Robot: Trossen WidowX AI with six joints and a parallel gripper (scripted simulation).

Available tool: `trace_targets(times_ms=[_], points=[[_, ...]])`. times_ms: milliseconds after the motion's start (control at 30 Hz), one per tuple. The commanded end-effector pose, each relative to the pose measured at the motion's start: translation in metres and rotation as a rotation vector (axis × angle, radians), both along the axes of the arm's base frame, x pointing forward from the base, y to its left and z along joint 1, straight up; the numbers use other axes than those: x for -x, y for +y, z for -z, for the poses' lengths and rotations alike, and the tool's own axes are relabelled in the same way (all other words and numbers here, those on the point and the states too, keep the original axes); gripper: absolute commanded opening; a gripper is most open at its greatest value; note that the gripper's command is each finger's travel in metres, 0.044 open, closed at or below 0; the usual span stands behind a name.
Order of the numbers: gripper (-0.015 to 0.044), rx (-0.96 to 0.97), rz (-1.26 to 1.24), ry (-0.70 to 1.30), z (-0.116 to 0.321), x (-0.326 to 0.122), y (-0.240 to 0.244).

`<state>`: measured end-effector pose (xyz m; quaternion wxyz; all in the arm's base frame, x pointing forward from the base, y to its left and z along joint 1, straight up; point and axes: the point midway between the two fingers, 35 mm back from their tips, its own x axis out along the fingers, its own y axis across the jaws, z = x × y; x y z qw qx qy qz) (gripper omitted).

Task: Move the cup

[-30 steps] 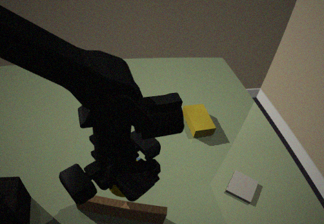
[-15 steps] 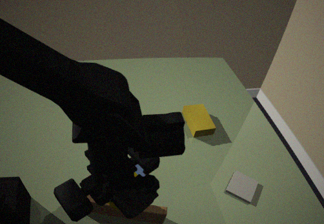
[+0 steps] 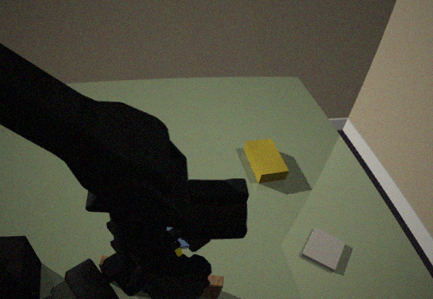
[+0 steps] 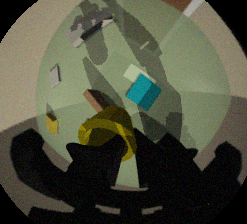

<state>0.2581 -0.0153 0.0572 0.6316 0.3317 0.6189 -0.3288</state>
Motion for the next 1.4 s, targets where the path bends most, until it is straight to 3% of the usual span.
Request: trace_targets(times_ms=[0, 1367], points=[[0.0, -0.001, -0.004, -0.007, -0.002, 0.002, -0.007], [0.0, 0.006, -0.004, -0.005, -0.006, 0.022, -0.08]])
